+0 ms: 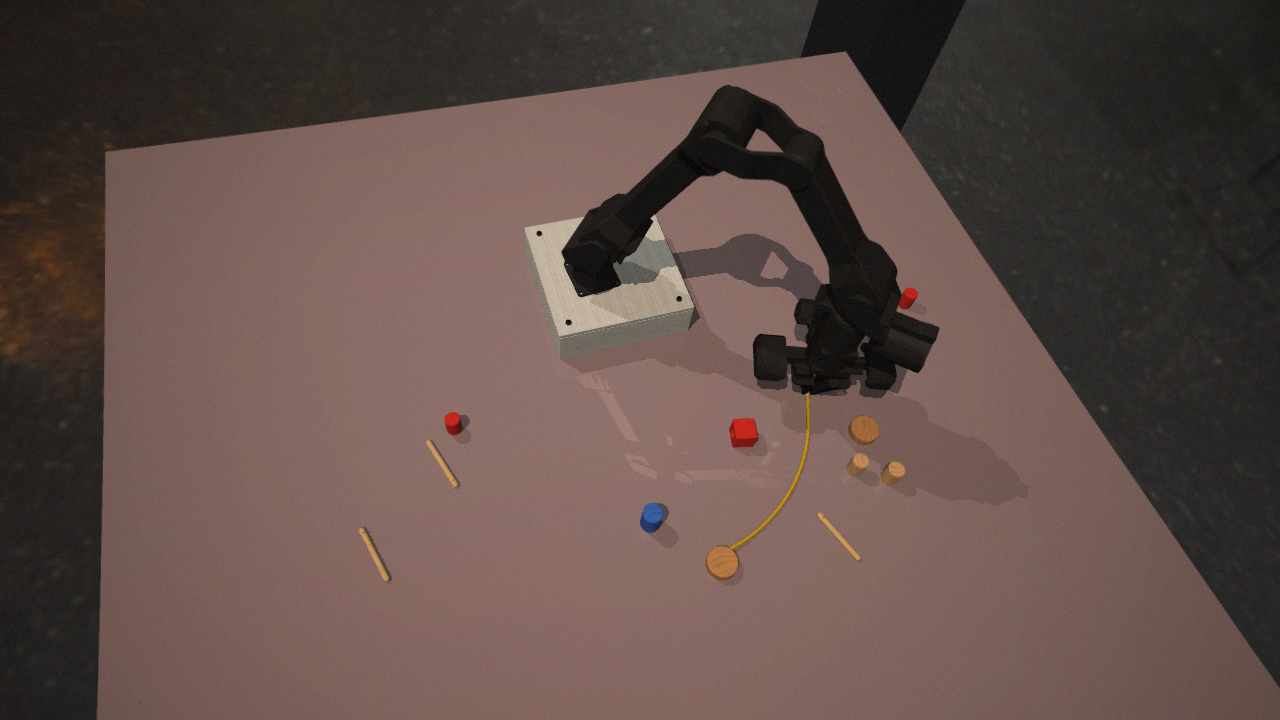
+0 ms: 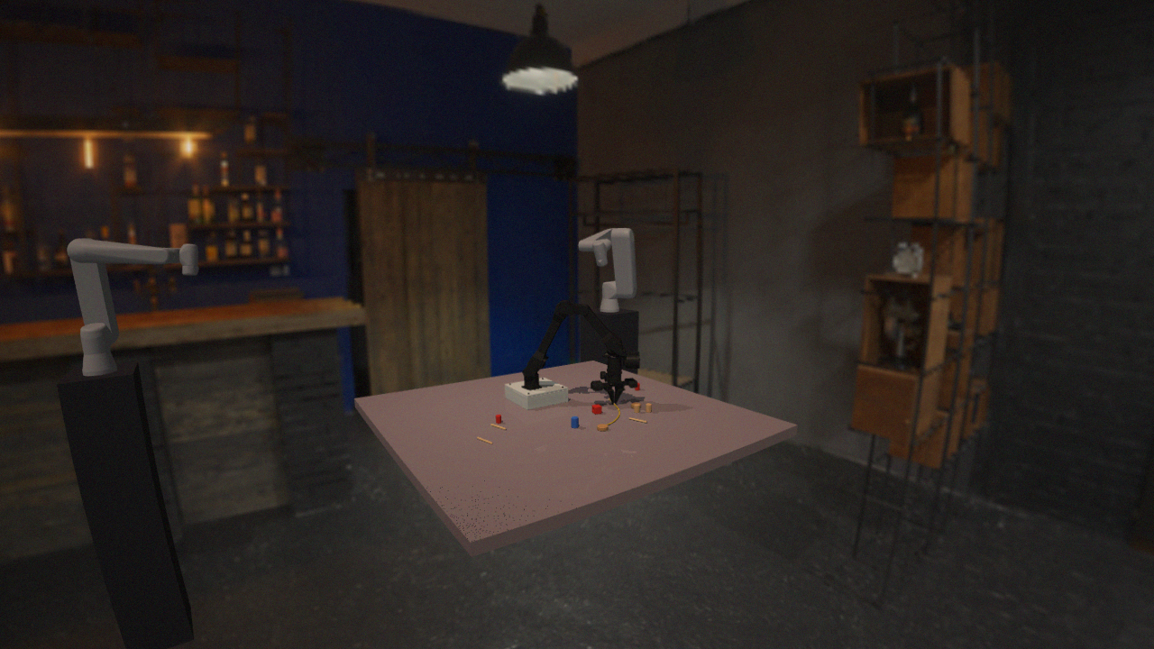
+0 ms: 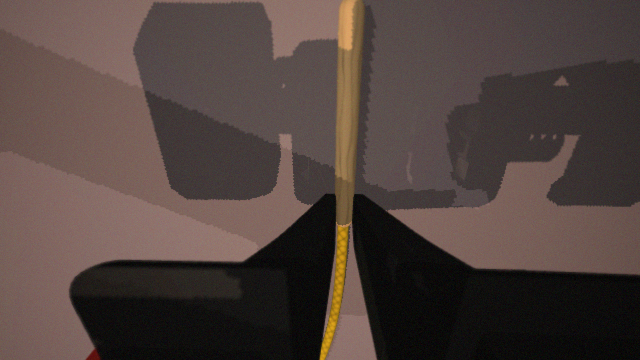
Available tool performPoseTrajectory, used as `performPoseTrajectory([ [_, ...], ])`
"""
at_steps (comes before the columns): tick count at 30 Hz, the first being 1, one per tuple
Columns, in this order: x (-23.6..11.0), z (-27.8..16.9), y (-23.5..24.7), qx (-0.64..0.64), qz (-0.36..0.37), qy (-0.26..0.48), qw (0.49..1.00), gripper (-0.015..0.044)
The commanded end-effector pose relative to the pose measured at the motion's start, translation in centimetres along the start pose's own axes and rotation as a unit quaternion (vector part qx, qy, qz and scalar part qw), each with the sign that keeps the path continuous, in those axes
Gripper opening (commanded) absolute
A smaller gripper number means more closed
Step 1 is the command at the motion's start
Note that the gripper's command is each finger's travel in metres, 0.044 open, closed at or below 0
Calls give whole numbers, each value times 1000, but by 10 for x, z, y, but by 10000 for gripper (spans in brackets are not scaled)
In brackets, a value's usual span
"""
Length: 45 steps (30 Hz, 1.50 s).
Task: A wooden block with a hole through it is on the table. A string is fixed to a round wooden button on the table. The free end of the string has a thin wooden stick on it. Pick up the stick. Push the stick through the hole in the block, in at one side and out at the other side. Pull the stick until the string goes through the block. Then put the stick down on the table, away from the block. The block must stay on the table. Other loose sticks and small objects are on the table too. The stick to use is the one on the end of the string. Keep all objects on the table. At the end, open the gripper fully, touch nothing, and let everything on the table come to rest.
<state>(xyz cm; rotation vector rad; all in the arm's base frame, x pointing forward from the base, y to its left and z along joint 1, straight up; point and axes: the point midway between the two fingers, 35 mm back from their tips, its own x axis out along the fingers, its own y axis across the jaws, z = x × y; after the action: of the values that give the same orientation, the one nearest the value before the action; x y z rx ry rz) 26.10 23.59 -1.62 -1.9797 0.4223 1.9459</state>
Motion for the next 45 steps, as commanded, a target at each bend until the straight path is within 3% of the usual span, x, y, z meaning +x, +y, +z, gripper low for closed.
performPoseTrajectory([
  [1,-2,0,0,0,0,0,1000,0],
  [45,-59,0,0,0,0,0,1000,0],
])
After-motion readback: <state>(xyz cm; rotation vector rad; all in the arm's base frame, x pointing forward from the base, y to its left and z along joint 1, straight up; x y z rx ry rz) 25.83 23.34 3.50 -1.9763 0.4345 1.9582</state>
